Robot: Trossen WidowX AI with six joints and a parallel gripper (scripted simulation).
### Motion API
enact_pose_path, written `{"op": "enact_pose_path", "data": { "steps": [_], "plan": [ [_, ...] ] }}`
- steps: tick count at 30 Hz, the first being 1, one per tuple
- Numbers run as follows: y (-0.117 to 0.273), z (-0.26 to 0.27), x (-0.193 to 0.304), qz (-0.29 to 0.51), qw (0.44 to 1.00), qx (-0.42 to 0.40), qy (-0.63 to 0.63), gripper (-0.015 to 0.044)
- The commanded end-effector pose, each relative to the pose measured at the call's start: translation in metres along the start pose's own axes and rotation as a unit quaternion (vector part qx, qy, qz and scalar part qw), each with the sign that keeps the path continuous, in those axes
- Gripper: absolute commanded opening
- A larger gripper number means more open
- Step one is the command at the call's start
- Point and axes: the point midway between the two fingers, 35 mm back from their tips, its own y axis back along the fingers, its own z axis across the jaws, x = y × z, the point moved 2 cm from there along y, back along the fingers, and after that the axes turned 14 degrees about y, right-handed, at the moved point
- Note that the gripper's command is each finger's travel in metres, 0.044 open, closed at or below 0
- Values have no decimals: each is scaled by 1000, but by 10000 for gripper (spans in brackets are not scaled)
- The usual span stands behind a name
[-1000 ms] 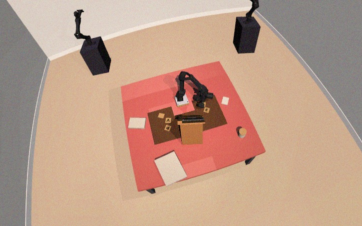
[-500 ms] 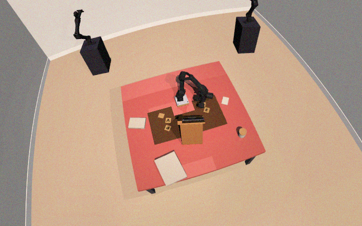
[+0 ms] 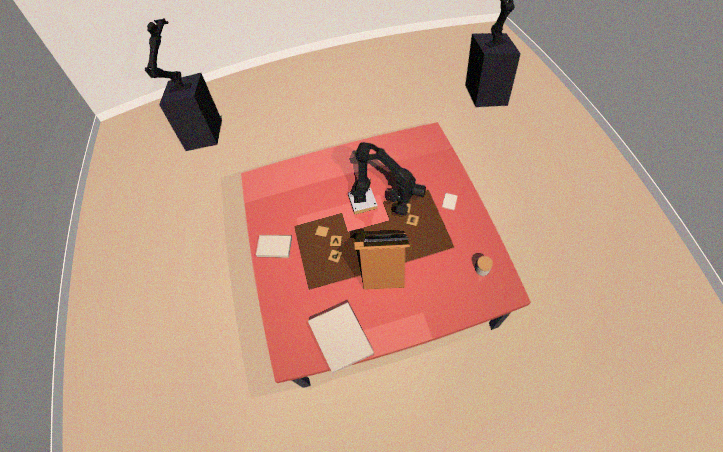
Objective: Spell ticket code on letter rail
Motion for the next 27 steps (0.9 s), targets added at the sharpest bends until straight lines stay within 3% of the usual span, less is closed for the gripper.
{"op": "enact_pose_path", "data": {
  "steps": [1, 27],
  "plan": [
    [3, 0, 0, 1, 1000, -1, 2, 0],
    [15, -1, -2, 1, 1000, -1, 2, 0]
  ]
}}
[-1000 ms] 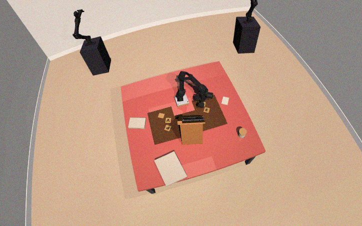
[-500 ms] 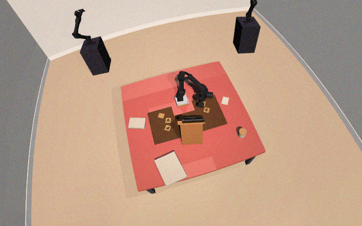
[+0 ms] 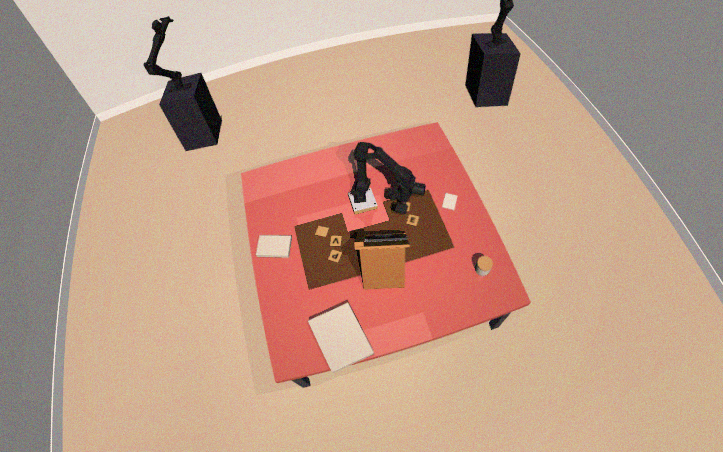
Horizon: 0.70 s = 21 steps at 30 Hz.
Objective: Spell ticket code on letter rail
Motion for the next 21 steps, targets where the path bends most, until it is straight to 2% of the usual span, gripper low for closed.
{"op": "enact_pose_path", "data": {
  "steps": [1, 21],
  "plan": [
    [3, 0, 0, 1, 1000, -1, 2, 0],
    [12, -1, -1, 1, 1000, -1, 2, 0]
  ]
}}
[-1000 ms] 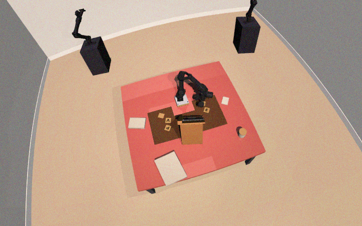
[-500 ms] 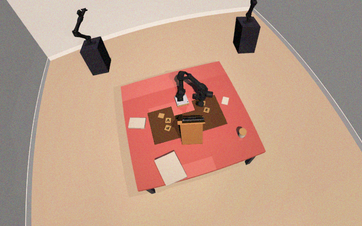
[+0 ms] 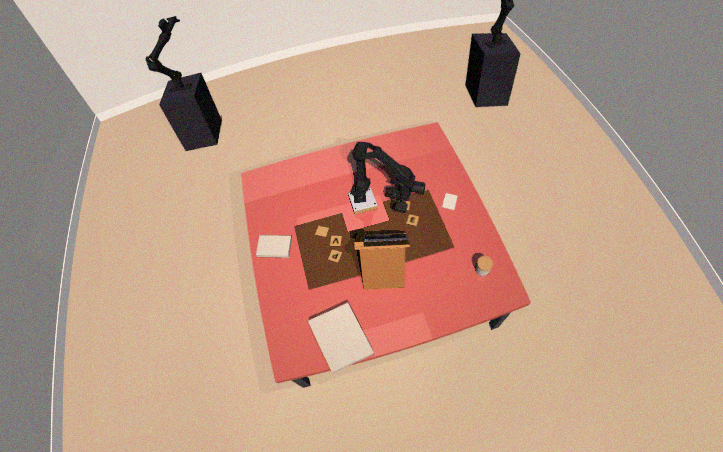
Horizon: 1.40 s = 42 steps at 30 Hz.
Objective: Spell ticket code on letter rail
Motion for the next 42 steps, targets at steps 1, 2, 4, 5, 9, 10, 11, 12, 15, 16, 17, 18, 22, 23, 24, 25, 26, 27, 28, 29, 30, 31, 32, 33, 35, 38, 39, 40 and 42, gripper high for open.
{"op": "enact_pose_path", "data": {
  "steps": [1, 2, 4, 5, 9, 10, 11, 12, 15, 16, 17, 18, 22, 23, 24, 25, 26, 27, 28, 29, 30, 31, 32, 33, 35, 38, 39, 40, 42],
  "plan": [
    [3, 0, 1, 1, 1000, -1, 2, 0],
    [1, 0, 0, 0, 1000, -1, -3, 0],
    [1, 2, 2, 2, 1000, -5, -24, 0],
    [2, 4, 3, 4, 999, -8, -40, 0],
    [4, 10, 9, 12, 994, -19, -103, 0],
    [5, 12, 10, 14, 993, -22, -119, 0],
    [6, 13, 12, 16, 990, -25, -135, 0],
    [6, 15, 13, 18, 988, -28, -151, 0],
    [8, 20, 17, 26, 979, -35, -198, 0],
    [9, 22, 18, 28, 976, -38, -214, 0],
    [9, 23, 20, 31, 972, -40, -230, 0],
    [10, 25, 21, 33, 968, -43, -245, 0],
    [13, 32, 26, 45, 949, -51, -307, 0],
    [14, 33, 27, 48, 944, -53, -323, 0],
    [14, 35, 29, 51, 938, -55, -338, 0],
    [15, 37, 30, 55, 932, -57, -353, 0],
    [16, 38, 31, 58, 926, -58, -369, 0],
    [17, 40, 32, 61, 920, -60, -384, 0],
    [18, 42, 34, 65, 913, -62, -399, 0],
    [18, 44, 35, 68, 906, -63, -413, 0],
    [19, 45, 36, 72, 899, -64, -428, 0],
    [20, 47, 37, 75, 891, -66, -443, 0],
    [21, 49, 38, 79, 883, -67, -457, 0],
    [22, 51, 40, 83, 876, -68, -471, 0],
    [23, 54, 42, 90, 859, -70, -499, 0],
    [26, 59, 45, 101, 833, -72, -540, 0],
    [26, 61, 47, 105, 823, -73, -553, 0],
    [27, 63, 48, 109, 814, -73, -566, 0],
    [29, 66, 50, 117, 794, -74, -592, 0]
  ]
}}
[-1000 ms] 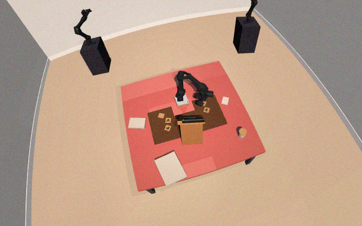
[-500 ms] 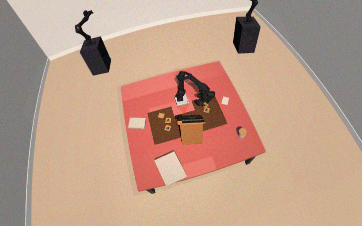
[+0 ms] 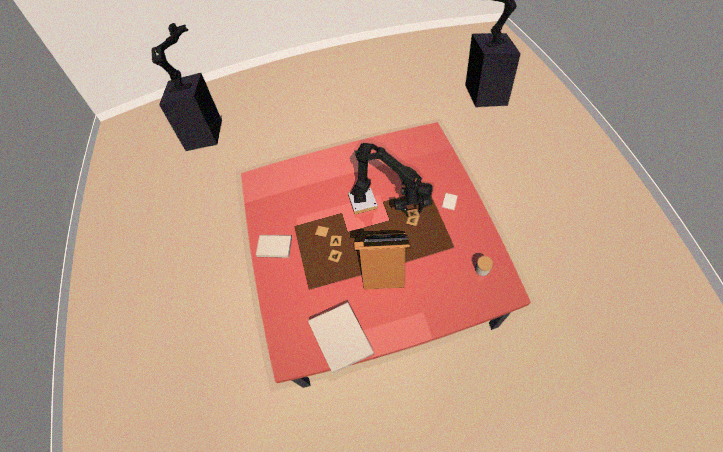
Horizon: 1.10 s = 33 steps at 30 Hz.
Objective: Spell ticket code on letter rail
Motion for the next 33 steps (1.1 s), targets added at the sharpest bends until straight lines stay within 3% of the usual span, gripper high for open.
{"op": "enact_pose_path", "data": {
  "steps": [1, 17, 33],
  "plan": [
    [1, -2, 11, 17, 998, -2, -68, 0],
    [7, -6, 46, 72, 943, 11, -324, 0],
    [15, -8, 80, 119, 820, 48, -557, 0]
  ]
}}
